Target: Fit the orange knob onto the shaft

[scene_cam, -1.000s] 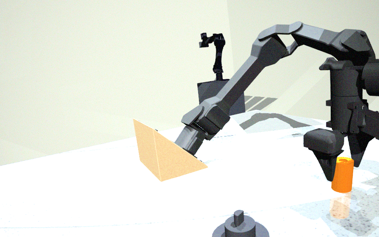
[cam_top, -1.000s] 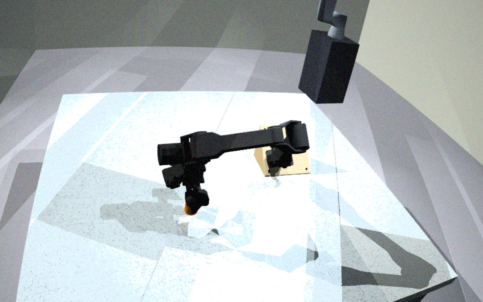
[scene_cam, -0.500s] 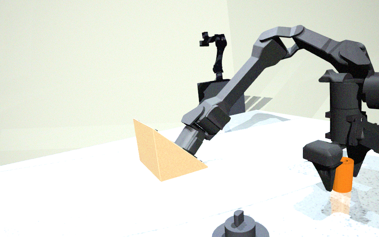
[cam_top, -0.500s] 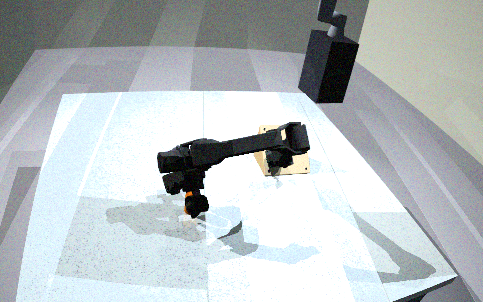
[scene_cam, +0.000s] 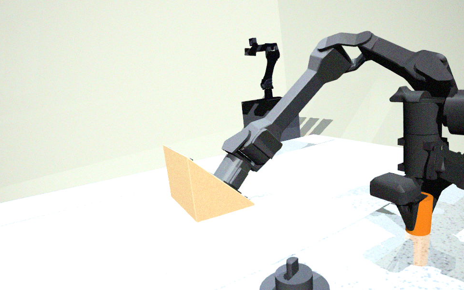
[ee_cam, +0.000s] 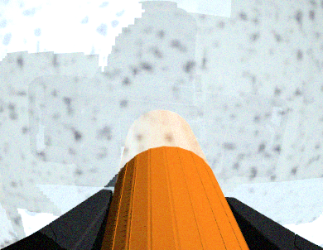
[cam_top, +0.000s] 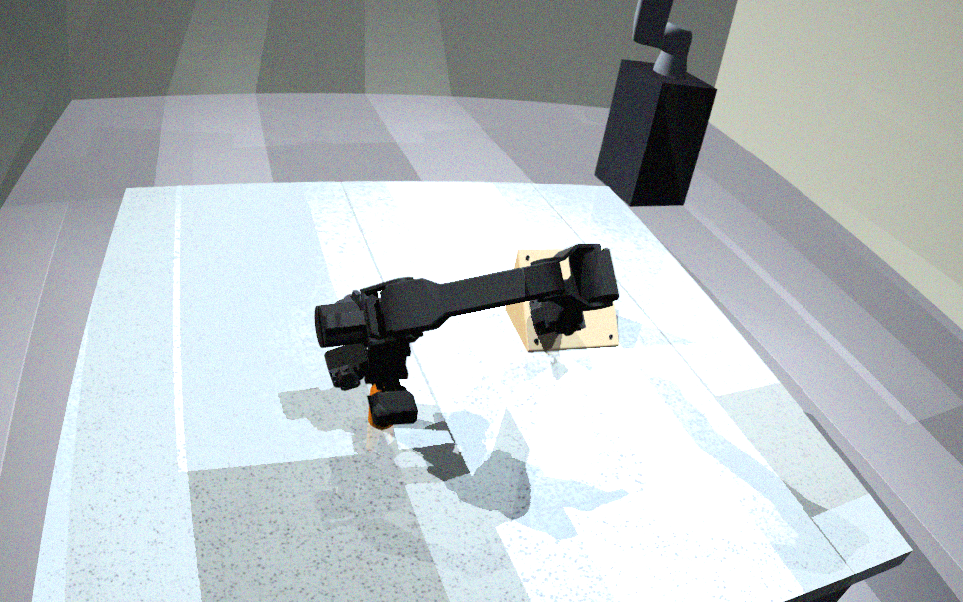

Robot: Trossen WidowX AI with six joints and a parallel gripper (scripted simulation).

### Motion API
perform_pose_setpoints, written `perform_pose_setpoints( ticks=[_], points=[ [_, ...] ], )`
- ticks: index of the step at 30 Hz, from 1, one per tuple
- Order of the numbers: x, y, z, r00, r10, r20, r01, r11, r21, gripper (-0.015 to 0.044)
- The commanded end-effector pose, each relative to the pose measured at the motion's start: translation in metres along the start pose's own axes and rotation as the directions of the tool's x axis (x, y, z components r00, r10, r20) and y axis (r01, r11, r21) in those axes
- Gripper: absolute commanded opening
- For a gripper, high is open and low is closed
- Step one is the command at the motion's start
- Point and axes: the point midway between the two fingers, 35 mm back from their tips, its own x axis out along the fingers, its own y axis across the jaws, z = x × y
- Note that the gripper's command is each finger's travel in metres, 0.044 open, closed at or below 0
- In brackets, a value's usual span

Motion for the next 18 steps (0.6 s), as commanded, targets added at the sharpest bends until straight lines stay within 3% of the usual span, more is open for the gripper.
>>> perform_pose_setpoints(
  ticks=[1,5,18],
  points=[
    [-0.001,0.0,0.0,1.0,0.002,0.002,-0.002,1.0,0.003,0.0085],
    [-0.024,-0.003,0.004,1.0,-0.001,0.015,0.001,1.0,0.022,0.0],
    [-0.115,-0.012,0.0,0.998,-0.003,0.067,-0.003,0.995,0.097,0.0]
  ],
)
